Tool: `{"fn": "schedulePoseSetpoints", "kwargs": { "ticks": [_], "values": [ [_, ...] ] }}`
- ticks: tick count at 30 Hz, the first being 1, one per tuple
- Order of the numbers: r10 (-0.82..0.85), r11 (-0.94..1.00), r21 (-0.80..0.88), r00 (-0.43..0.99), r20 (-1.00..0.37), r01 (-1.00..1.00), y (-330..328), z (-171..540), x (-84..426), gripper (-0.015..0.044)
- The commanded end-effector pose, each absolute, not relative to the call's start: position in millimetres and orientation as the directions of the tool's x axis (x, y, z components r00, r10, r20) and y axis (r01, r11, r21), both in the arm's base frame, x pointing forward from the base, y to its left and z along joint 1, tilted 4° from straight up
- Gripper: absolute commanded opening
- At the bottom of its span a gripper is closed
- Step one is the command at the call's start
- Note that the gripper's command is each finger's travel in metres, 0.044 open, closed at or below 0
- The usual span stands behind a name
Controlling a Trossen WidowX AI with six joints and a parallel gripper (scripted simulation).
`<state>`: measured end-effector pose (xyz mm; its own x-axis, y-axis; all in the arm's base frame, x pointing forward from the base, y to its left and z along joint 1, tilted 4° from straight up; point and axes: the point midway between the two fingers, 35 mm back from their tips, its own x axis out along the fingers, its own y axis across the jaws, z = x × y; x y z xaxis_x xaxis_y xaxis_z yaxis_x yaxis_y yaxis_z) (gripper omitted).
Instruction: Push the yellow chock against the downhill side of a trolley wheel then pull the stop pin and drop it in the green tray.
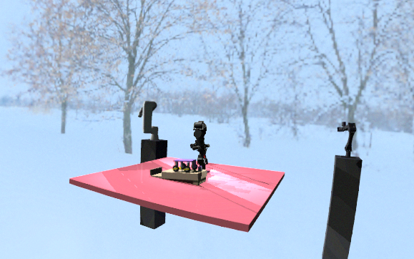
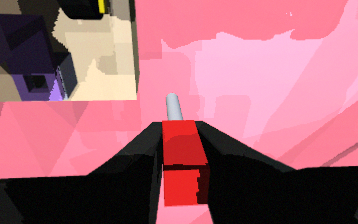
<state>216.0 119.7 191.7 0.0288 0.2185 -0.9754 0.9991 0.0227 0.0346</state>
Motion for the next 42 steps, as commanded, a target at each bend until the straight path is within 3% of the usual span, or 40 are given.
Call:
{"fn": "schedulePoseSetpoints", "kwargs": {
  "ticks": [1,42],
  "values": [
    [0.225,0.027,0.036,0.030,-0.974,0.999,104.3,190.8,215.6,0.0000],
    [0.213,0.027,0.037,0.030,-0.977,0.999,-41.2,177.8,219.7,0.0000]
  ]
}}
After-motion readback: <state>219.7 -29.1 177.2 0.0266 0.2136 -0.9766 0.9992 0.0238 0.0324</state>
